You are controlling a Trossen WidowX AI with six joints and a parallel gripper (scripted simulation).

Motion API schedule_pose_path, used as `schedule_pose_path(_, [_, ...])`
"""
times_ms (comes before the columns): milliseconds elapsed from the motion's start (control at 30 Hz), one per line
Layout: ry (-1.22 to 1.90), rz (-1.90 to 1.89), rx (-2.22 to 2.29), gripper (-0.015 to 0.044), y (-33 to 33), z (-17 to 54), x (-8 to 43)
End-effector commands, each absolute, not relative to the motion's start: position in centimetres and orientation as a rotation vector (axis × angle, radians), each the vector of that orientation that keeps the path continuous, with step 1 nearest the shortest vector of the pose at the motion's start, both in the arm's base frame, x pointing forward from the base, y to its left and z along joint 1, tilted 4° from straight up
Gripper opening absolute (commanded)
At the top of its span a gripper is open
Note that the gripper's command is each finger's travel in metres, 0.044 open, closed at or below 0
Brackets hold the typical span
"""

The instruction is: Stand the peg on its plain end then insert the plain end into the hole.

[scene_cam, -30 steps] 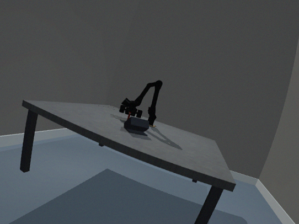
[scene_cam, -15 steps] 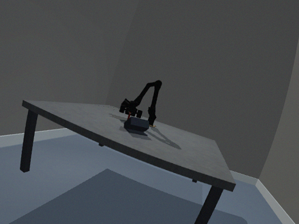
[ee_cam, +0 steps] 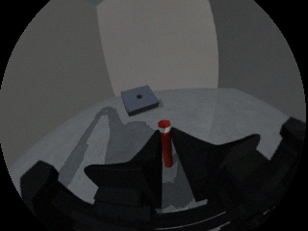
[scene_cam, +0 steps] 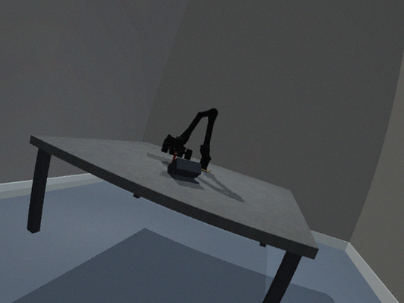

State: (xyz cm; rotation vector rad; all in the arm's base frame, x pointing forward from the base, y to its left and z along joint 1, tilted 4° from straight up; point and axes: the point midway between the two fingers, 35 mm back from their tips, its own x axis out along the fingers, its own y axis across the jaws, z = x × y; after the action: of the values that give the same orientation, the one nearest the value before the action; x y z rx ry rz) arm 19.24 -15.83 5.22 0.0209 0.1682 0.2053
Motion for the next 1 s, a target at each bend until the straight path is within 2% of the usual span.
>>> schedule_pose_path(0, [0.169, 0.205, 0.021, 0.0049, -15.87, 5.12, 19.13])
schedule_pose_path(833, [0.151, 0.209, 0.014, 0.0049, -15.87, 5.13, 18.84])
schedule_pose_path(933, [0.150, 0.209, 0.015, 0.0128, -15.88, 5.14, 18.85])
schedule_pose_path(967, [0.150, 0.209, 0.015, 0.0130, -15.88, 5.14, 18.85])
